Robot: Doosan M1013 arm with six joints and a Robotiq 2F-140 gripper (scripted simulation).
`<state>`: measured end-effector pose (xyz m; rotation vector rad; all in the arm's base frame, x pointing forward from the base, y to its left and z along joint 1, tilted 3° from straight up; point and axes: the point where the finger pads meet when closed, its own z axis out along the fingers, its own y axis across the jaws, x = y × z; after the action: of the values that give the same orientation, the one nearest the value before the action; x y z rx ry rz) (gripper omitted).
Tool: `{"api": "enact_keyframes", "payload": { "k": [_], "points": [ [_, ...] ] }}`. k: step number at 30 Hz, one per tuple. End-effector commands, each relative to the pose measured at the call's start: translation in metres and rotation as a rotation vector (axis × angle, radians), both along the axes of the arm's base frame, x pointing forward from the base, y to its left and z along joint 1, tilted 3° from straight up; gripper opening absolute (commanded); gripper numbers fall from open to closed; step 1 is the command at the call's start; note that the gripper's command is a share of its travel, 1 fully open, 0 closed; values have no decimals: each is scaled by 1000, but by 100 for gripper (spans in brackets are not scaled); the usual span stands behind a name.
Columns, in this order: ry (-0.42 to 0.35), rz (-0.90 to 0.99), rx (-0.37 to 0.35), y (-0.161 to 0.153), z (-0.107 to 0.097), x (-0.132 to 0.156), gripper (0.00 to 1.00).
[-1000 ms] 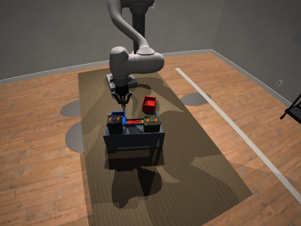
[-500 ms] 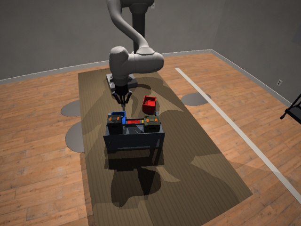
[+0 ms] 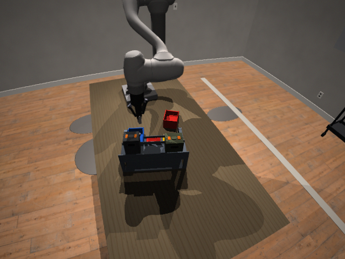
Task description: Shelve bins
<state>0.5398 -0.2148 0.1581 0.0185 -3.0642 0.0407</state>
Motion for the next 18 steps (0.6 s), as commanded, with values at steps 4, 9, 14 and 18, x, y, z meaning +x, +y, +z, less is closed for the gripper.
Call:
{"api": "enact_keyframes", "payload": {
  "k": [4,9,14,18],
  "points": [
    [-16,246,19,1,-3,-20,10],
    [-21,404,22,2,-5,-34,10],
    [-25,561,24,3,-8,-47,10],
    [-27,682,25,4,-10,-58,10]
  ]
}}
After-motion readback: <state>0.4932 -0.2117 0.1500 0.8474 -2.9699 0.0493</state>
